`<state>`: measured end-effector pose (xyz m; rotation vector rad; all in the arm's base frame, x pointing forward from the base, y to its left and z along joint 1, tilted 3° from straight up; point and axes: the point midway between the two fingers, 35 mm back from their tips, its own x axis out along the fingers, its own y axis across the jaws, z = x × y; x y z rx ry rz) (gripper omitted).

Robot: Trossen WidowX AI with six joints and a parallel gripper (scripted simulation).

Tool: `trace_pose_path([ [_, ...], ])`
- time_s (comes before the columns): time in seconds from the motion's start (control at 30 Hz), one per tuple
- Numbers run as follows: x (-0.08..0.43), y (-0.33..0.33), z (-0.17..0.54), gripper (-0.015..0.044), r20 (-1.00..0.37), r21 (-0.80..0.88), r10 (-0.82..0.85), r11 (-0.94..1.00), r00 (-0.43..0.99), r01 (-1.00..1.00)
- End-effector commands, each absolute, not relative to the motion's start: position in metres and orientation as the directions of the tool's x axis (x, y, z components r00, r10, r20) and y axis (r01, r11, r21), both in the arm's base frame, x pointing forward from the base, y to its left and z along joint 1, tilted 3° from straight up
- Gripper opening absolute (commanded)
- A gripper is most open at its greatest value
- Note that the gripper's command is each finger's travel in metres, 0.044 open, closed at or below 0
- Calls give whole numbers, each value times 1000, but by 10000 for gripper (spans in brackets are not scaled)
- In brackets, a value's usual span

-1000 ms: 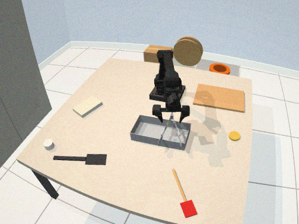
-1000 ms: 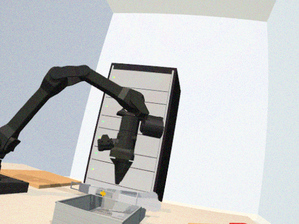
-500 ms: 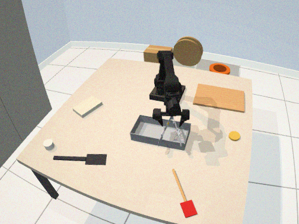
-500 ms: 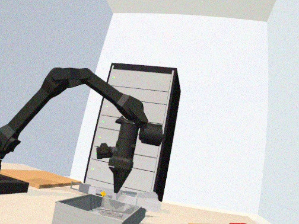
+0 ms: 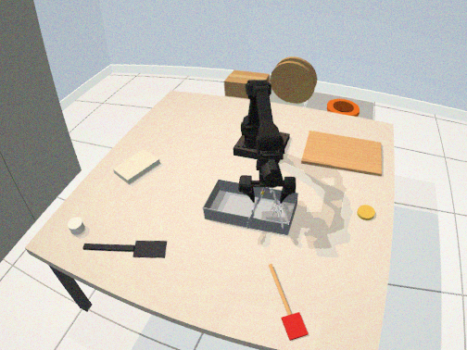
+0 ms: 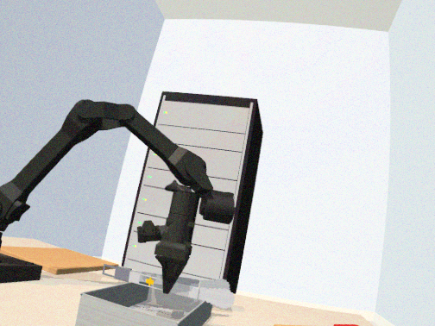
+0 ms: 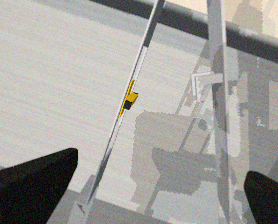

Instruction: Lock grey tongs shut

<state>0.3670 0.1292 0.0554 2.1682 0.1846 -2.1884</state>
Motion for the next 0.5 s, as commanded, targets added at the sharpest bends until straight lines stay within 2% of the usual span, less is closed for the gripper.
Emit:
trace_pose_path([
  [0.0,365,130,48,440,-999,-49,47,-992,-18,117],
  [0.47,362,130,25,440,-999,-49,47,-992,-18,117],
])
